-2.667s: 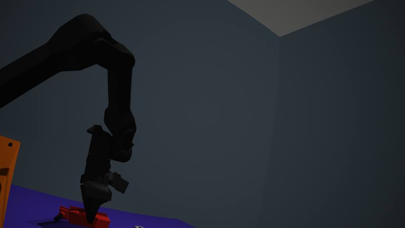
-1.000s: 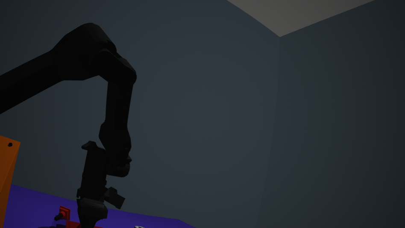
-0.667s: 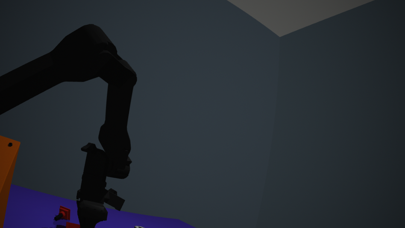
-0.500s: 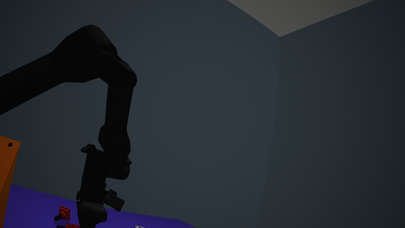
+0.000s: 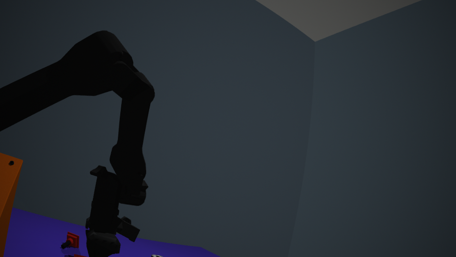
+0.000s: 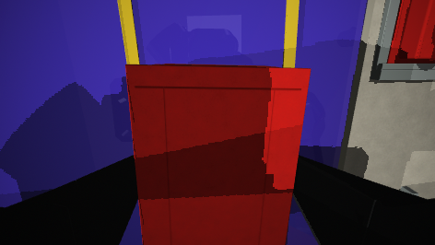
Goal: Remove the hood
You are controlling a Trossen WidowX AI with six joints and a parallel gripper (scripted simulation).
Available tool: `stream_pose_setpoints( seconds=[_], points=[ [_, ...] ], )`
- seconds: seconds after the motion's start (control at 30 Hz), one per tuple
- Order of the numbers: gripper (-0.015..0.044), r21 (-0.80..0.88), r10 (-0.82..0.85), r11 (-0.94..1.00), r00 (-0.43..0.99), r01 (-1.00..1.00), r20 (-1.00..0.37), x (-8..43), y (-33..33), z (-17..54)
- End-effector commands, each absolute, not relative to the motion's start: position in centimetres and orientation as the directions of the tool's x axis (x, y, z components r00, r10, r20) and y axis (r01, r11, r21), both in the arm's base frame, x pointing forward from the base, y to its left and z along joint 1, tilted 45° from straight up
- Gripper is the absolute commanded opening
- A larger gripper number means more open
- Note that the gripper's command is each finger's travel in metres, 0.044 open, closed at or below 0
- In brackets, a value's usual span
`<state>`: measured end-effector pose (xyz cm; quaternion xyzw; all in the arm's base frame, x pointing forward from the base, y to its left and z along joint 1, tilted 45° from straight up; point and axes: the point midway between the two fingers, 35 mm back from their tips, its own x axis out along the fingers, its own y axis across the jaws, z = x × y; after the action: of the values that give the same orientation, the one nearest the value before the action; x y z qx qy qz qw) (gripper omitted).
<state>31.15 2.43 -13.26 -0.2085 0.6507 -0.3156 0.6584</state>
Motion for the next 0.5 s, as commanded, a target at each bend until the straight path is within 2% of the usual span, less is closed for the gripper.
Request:
stream_pose_setpoints(
  seconds=[0.0, 0.2, 0.47],
  points=[
    [0.0, -0.689, -0.69, 0.711, -0.049, 0.14, -0.722, 31.05, 2.13, -13.46],
    [0.0, -0.689, -0.691, 0.711, -0.049, 0.14, -0.722, 31.03, 2.01, -13.58],
    [0.021, -0.686, -0.687, 0.713, -0.047, 0.144, -0.725, 31.1, 2.2, -13.48]
  ],
)
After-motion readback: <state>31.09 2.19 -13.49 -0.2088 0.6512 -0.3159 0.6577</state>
